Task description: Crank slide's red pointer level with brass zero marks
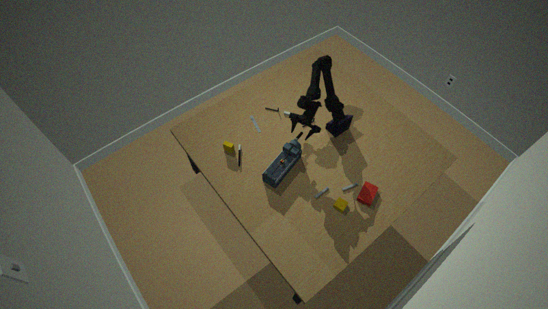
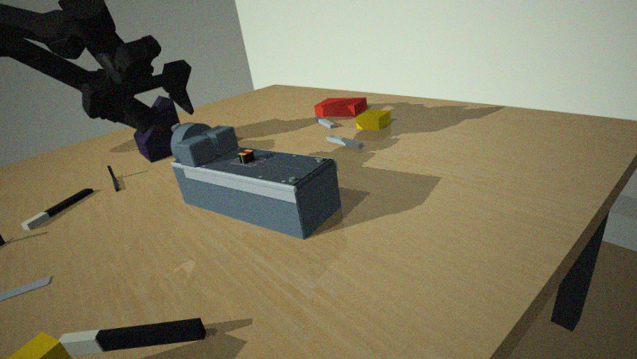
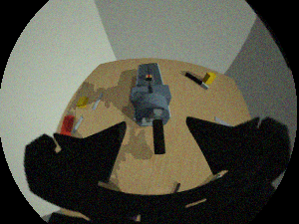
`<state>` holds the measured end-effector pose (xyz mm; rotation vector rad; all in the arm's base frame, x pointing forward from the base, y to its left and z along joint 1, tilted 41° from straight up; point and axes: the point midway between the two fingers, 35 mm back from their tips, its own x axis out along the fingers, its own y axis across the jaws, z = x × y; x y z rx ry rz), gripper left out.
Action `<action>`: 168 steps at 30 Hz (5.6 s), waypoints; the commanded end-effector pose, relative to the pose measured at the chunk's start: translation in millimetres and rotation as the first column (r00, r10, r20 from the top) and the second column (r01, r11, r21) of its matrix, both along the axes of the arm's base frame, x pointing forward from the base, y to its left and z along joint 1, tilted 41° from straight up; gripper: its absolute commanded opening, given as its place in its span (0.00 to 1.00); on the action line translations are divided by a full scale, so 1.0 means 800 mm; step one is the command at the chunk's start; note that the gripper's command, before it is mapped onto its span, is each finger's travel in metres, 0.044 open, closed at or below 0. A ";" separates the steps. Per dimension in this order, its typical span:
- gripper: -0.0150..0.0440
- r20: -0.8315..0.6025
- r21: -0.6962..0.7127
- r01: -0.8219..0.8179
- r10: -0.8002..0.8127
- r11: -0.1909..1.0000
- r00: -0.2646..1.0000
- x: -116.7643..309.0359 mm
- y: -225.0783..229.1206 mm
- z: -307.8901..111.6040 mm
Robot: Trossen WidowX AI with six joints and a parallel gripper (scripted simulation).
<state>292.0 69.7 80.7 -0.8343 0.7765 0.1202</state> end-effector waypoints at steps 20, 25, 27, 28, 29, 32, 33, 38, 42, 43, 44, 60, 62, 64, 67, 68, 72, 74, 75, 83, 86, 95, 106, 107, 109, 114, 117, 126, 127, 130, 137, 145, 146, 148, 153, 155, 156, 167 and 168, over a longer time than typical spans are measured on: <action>1.00 0.018 -0.015 0.044 -0.044 0.999 0.999 0.025 0.066 0.063; 1.00 0.029 -0.029 0.080 -0.079 0.996 0.996 0.051 0.077 0.061; 1.00 0.034 -0.035 0.094 -0.093 0.995 0.995 0.062 0.082 0.059; 1.00 0.036 -0.038 0.101 -0.100 0.994 0.994 0.067 0.084 0.058; 1.00 0.039 -0.041 0.108 -0.107 0.993 0.994 0.072 0.087 0.057; 1.00 0.050 -0.048 0.129 -0.126 0.991 0.991 0.088 0.094 0.053; 1.00 0.054 -0.050 0.135 -0.132 0.990 0.990 0.093 0.097 0.051; 1.00 0.078 -0.059 0.167 -0.162 0.984 0.984 0.118 0.111 0.042; 1.00 0.094 -0.064 0.188 -0.182 0.980 0.979 0.135 0.120 0.034; 1.00 0.094 -0.064 0.188 -0.182 0.980 0.979 0.135 0.120 0.034; 1.00 0.093 -0.065 0.188 -0.181 0.980 0.979 0.135 0.119 0.033; 1.00 0.097 -0.067 0.189 -0.182 0.980 0.978 0.145 0.069 -0.028; 1.00 0.097 -0.067 0.189 -0.182 0.980 0.978 0.145 0.069 -0.028; 1.00 0.097 -0.067 0.189 -0.182 0.980 0.978 0.145 0.069 -0.028; 1.00 0.097 -0.067 0.189 -0.182 0.980 0.978 0.145 0.069 -0.028; 1.00 0.097 -0.067 0.189 -0.182 0.980 0.978 0.145 0.069 -0.028; 1.00 0.097 -0.067 0.189 -0.182 0.980 0.978 0.145 0.069 -0.028; 1.00 0.097 -0.067 0.189 -0.182 0.980 0.978 0.145 0.069 -0.028; 1.00 0.097 -0.067 0.189 -0.182 0.980 0.978 0.145 0.069 -0.028; 1.00 0.098 -0.062 0.192 -0.185 0.979 0.978 0.140 0.106 0.017; 1.00 0.099 -0.062 0.192 -0.186 0.979 0.978 0.136 0.118 0.034; 1.00 0.075 -0.049 0.149 -0.145 0.988 0.987 0.103 0.104 0.052; 1.00 0.037 -0.024 0.073 -0.073 0.997 0.997 0.045 0.076 0.066; 1.00 0.034 -0.022 0.066 -0.066 0.998 0.997 0.040 0.074 0.067; 1.00 0.028 -0.017 0.052 -0.052 0.998 0.998 0.029 0.069 0.067; 1.00 0.013 -0.005 0.017 -0.017 1.000 1.000 0.003 0.056 0.066; 1.00 0.006 0.001 0.001 -0.001 1.000 1.000 -0.009 0.050 0.064; 1.00 0.005 0.002 0.000 0.000 1.000 1.000 -0.007 0.037 0.047; 1.00 0.006 0.002 0.000 0.000 1.000 1.000 -0.006 0.034 0.044; 1.00 0.006 0.001 0.000 0.000 1.000 1.000 -0.005 0.024 0.033; 1.00 0.007 0.000 0.000 0.000 1.000 1.000 -0.003 0.015 0.022; 1.00 0.006 0.001 0.000 0.000 1.000 1.000 0.000 0.005 0.009; 1.00 0.006 0.001 0.000 0.000 1.000 1.000 0.001 0.004 0.007; 1.00 0.006 0.001 0.000 0.000 1.000 1.000 0.001 0.001 0.004; 1.00 0.006 0.001 0.000 0.000 1.000 1.000 0.003 -0.005 -0.004; 1.00 0.006 0.001 0.000 0.000 1.000 1.000 0.003 -0.008 -0.007; 1.00 0.006 0.001 0.000 0.000 1.000 1.000 0.003 -0.009 -0.008; 1.00 0.008 -0.001 0.000 0.000 1.000 1.000 0.005 -0.023 -0.024; 1.00 0.008 -0.001 0.000 0.000 1.000 1.000 0.005 -0.025 -0.026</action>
